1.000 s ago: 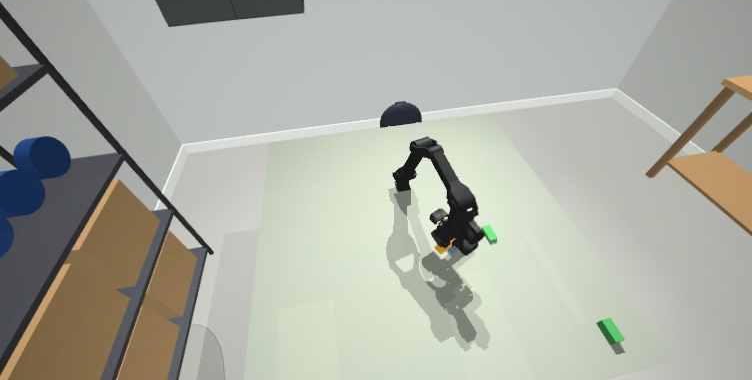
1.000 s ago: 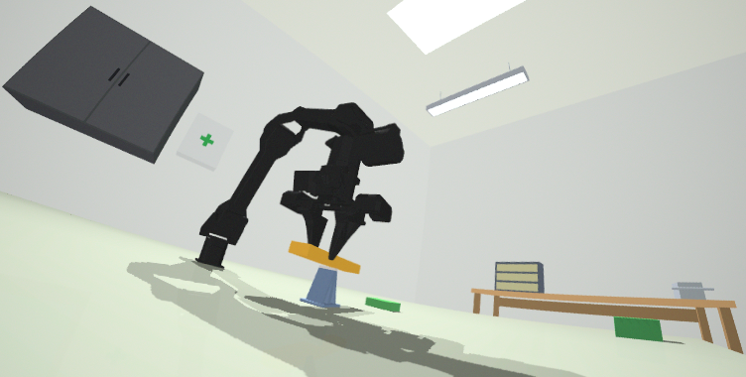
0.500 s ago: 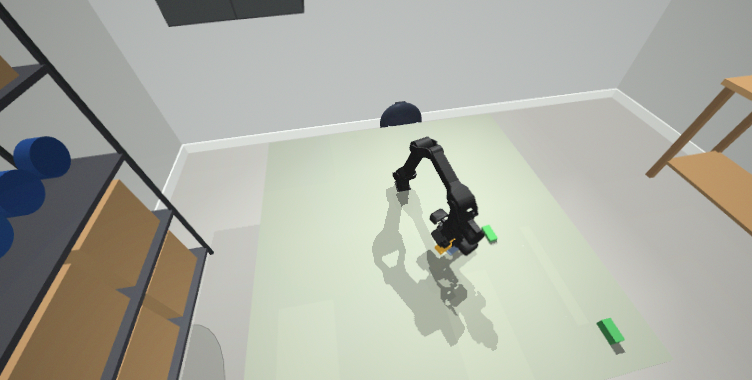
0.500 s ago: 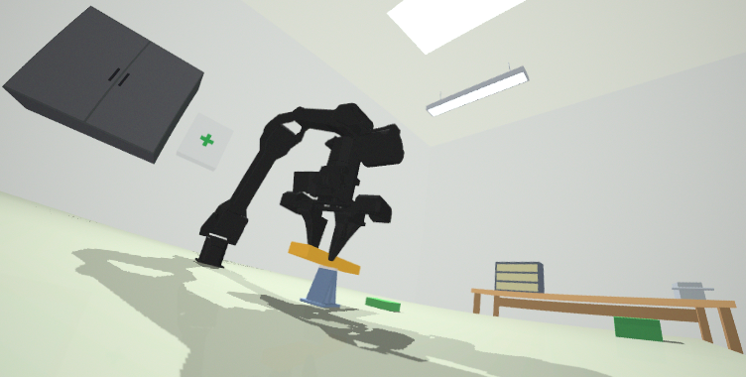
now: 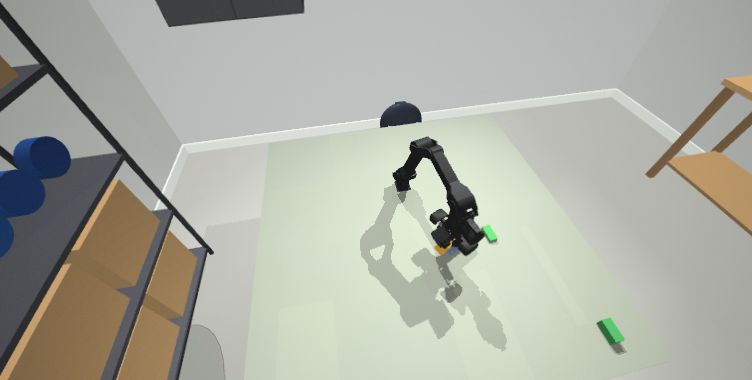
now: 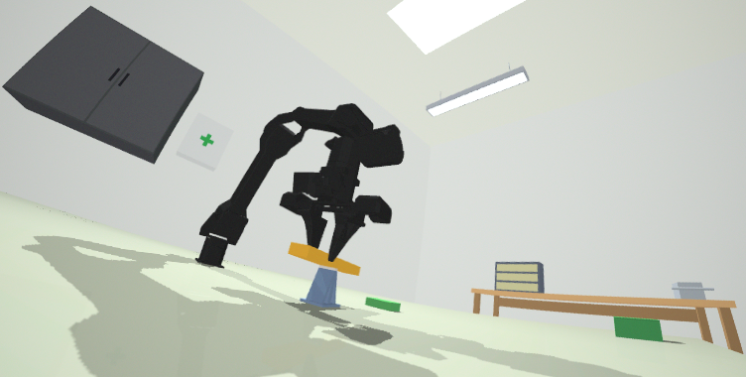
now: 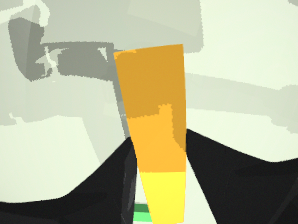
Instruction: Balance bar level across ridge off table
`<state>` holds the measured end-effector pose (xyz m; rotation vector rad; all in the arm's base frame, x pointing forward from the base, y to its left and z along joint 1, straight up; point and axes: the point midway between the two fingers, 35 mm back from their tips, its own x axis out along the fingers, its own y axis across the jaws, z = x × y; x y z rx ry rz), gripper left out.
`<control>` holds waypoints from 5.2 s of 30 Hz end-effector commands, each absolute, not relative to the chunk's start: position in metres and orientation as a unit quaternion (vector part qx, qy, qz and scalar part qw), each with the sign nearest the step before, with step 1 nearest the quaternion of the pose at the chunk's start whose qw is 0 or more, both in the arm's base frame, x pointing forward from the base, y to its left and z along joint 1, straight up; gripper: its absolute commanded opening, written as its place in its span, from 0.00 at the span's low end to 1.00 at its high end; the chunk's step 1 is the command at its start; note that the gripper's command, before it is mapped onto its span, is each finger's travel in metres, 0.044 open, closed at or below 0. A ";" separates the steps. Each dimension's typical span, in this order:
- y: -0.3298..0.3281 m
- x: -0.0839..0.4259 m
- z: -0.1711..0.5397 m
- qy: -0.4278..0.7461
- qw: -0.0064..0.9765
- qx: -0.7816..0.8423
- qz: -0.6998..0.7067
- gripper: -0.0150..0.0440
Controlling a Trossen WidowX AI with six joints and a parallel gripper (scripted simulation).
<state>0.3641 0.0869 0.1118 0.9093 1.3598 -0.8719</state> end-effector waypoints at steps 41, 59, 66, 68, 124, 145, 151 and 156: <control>0.086 0.364 0.108 0.586 0.601 0.393 -0.377 0.25; 0.086 0.364 0.109 0.586 0.601 0.393 -0.377 0.25; 0.086 0.364 0.108 0.586 0.601 0.393 -0.377 0.25; 0.087 0.364 0.109 0.586 0.601 0.393 -0.376 0.25; 0.087 0.364 0.109 0.586 0.601 0.393 -0.376 0.54; 0.087 0.364 0.109 0.586 0.601 0.393 -0.376 0.55; 0.087 0.364 0.109 0.586 0.601 0.393 -0.376 0.57; 0.087 0.364 0.109 0.586 0.601 0.393 -0.376 0.57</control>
